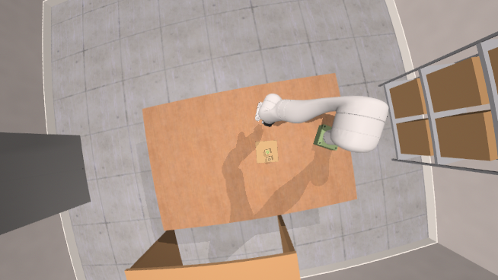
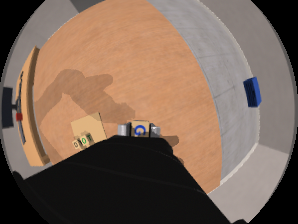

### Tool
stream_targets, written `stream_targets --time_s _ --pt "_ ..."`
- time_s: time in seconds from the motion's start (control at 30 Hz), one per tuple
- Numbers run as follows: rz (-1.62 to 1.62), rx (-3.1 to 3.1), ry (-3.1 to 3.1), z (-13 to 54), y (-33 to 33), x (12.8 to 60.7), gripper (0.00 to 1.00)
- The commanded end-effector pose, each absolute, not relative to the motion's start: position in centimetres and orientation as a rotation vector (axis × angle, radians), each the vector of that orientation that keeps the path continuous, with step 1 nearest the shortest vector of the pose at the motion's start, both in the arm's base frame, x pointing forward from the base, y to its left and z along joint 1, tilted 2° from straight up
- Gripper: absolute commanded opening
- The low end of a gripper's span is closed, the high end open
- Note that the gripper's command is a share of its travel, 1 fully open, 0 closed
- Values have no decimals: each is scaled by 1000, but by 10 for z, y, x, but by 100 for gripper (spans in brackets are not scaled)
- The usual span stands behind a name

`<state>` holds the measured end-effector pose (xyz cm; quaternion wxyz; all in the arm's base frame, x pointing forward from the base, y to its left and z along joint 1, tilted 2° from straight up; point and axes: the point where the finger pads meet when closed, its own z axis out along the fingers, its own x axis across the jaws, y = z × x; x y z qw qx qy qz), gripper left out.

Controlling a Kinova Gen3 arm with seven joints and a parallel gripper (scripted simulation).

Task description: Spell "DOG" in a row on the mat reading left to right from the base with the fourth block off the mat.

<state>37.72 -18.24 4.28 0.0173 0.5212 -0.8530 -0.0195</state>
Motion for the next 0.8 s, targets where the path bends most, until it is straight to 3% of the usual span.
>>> stream_targets --time_s 0.0,0.77 --pt "-66 1761 -2565 44 -173 380 57" --pt "-45 2901 -1161 49 -86 392 57"
